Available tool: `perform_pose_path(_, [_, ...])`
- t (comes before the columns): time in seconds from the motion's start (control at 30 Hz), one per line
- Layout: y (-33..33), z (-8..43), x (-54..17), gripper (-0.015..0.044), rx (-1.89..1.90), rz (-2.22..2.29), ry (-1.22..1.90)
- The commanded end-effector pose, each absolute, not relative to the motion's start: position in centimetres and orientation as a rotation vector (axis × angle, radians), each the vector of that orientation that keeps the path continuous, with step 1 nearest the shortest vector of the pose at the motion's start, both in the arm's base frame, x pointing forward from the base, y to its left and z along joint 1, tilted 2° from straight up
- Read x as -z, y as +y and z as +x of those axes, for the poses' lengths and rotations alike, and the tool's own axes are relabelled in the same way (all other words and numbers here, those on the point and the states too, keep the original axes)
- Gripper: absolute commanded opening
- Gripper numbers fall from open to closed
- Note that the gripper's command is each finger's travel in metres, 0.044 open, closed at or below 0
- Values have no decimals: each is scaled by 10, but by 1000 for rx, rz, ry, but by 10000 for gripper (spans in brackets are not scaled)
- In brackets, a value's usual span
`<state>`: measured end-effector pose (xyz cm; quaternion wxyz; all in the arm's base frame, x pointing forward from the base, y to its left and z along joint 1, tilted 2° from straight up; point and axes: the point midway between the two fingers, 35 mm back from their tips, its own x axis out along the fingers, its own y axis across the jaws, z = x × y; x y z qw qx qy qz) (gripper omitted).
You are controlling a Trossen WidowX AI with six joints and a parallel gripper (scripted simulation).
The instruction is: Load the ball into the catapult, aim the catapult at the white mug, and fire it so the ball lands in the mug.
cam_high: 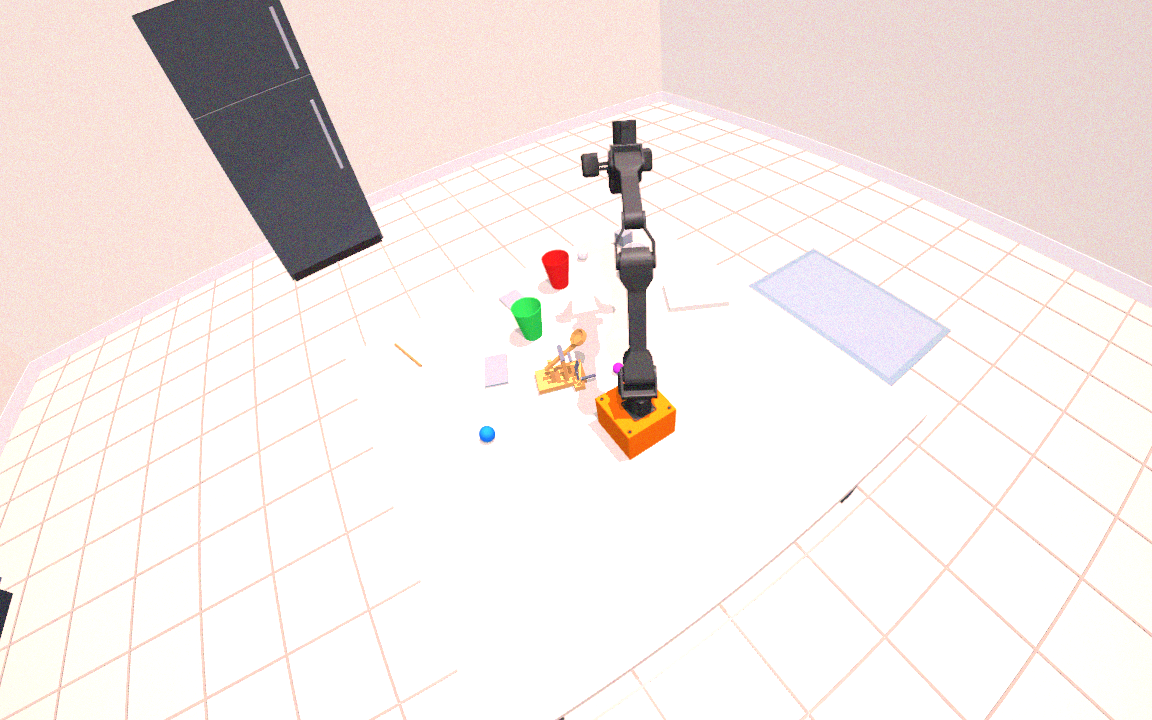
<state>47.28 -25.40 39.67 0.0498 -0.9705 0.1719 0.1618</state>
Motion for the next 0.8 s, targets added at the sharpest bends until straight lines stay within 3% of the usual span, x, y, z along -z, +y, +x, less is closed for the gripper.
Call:
perform_pose_path(0.0, [-254,473,-396,426,-497,-2960,522])
perform_pose_path(0.77, [-192,486,-336,440,-1038,-3466,142])
